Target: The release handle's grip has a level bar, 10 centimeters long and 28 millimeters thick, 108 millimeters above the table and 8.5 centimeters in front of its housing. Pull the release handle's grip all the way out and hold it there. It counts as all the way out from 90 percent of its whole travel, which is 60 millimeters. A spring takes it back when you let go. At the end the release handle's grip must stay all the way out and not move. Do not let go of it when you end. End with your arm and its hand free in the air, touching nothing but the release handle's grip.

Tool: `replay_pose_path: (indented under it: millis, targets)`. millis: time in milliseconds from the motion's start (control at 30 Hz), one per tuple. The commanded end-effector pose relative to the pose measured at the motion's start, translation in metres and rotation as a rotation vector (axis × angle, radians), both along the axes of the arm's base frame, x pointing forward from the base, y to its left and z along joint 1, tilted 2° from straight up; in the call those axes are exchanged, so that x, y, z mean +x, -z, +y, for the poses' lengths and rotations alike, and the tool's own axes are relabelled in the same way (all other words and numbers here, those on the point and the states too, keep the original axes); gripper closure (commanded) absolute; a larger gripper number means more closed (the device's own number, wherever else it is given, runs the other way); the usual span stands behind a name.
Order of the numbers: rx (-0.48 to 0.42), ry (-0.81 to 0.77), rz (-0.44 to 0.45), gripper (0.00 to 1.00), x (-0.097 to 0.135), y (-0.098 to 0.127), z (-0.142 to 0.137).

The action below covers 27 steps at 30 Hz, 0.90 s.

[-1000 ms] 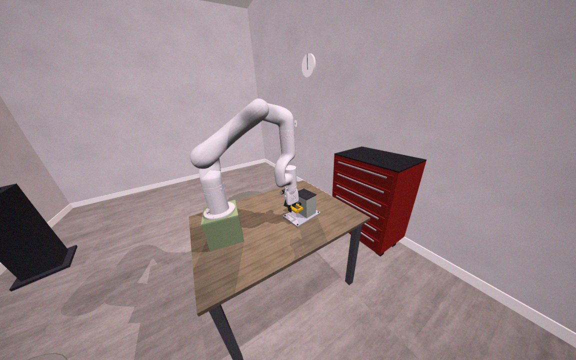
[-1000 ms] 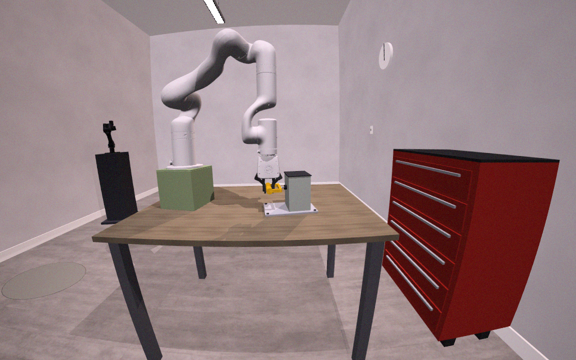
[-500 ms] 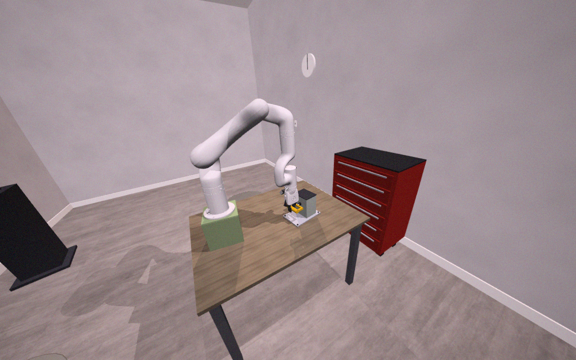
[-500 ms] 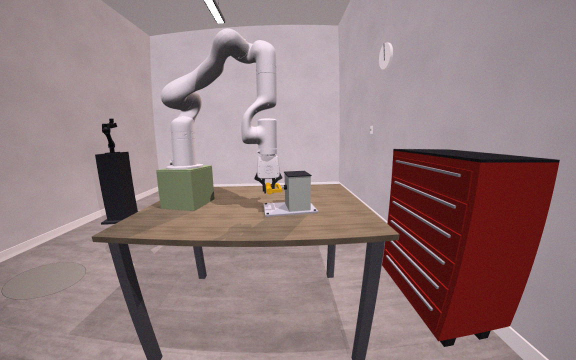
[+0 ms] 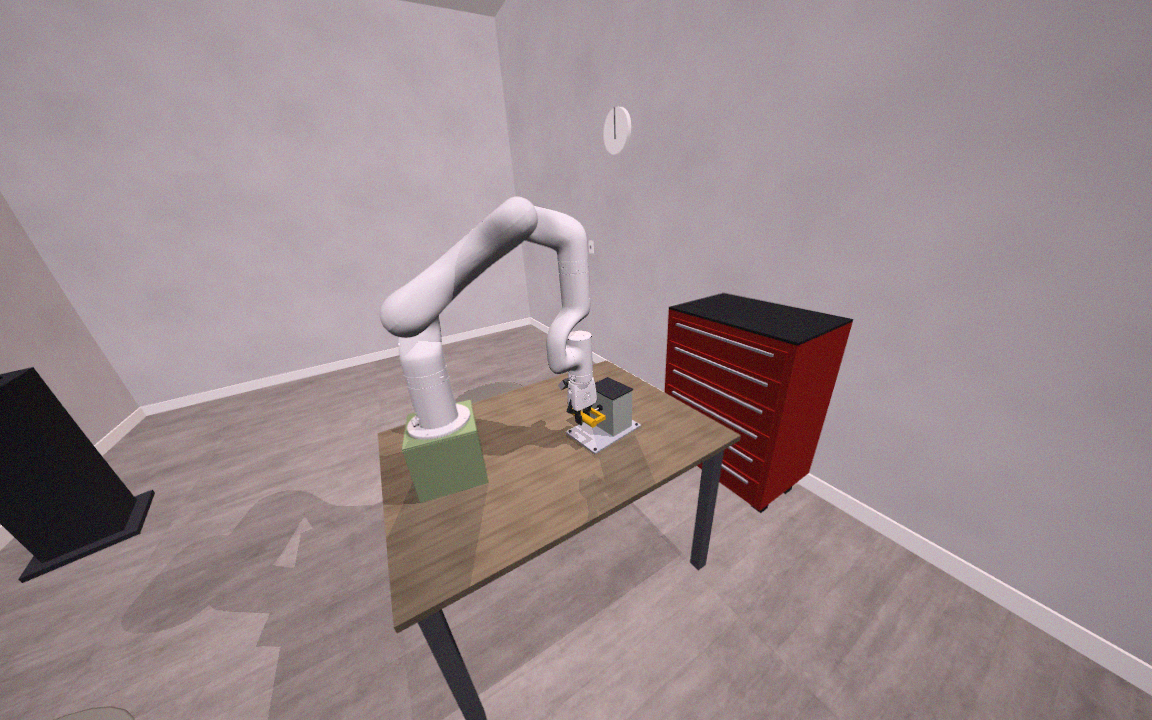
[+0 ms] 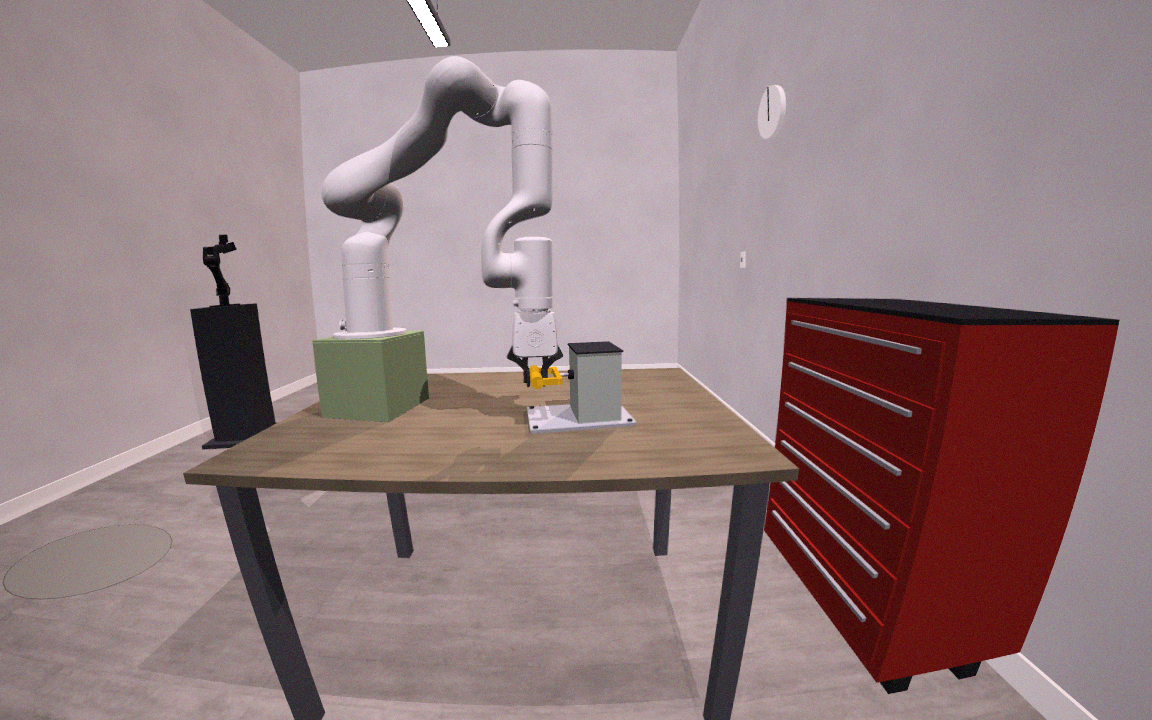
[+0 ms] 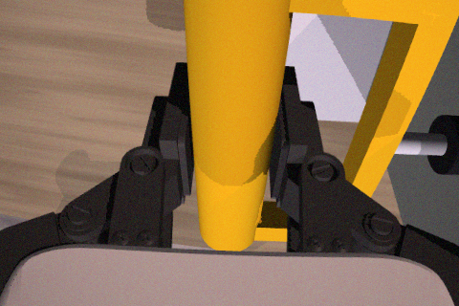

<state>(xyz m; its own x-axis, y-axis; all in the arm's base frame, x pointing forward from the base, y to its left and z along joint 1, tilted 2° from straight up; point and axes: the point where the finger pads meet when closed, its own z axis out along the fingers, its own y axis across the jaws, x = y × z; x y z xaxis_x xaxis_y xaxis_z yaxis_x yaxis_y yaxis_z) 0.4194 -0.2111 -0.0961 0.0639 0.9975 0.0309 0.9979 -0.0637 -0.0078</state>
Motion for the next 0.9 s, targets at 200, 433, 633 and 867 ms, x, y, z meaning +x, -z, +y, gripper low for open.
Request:
replay_pose_path:
  millis: [200,433,633,867]
  targets:
    - [-0.003,0.001,-0.017,1.0,-0.008,0.0,0.0]
    - [-0.003,0.001,-0.017,1.0,-0.019,0.0,0.001]
    - [-0.003,0.001,-0.017,1.0,-0.032,0.0,0.002]
    - [-0.003,0.001,-0.017,1.0,-0.044,0.0,0.003]
